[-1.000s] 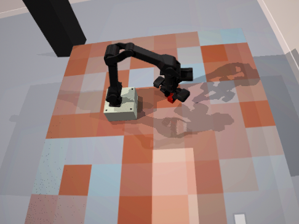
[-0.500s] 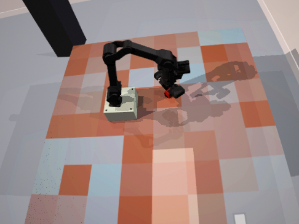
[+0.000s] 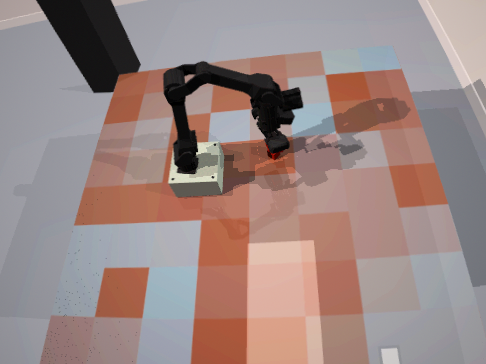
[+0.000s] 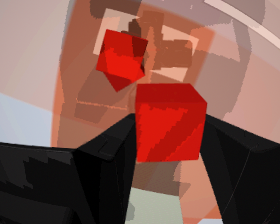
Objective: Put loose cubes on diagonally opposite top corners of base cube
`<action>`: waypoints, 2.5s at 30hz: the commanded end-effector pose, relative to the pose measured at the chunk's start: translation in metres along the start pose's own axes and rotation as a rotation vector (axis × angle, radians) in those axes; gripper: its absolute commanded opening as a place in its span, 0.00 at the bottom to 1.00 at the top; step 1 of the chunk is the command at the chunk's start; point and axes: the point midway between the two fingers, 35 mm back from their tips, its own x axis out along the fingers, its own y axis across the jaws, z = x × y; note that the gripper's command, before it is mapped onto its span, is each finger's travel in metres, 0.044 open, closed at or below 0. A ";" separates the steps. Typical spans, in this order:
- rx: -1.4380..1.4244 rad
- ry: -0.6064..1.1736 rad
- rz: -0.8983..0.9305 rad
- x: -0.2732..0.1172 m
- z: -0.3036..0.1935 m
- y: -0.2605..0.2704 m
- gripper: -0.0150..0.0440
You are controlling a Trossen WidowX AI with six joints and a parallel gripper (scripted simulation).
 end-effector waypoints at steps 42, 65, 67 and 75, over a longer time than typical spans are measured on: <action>0.326 -0.018 0.002 0.038 -0.008 0.039 0.43; 0.318 -0.018 0.002 0.063 -0.006 0.039 0.43; 0.318 -0.018 0.002 0.063 -0.006 0.039 0.43; 0.318 -0.018 0.002 0.063 -0.006 0.039 0.43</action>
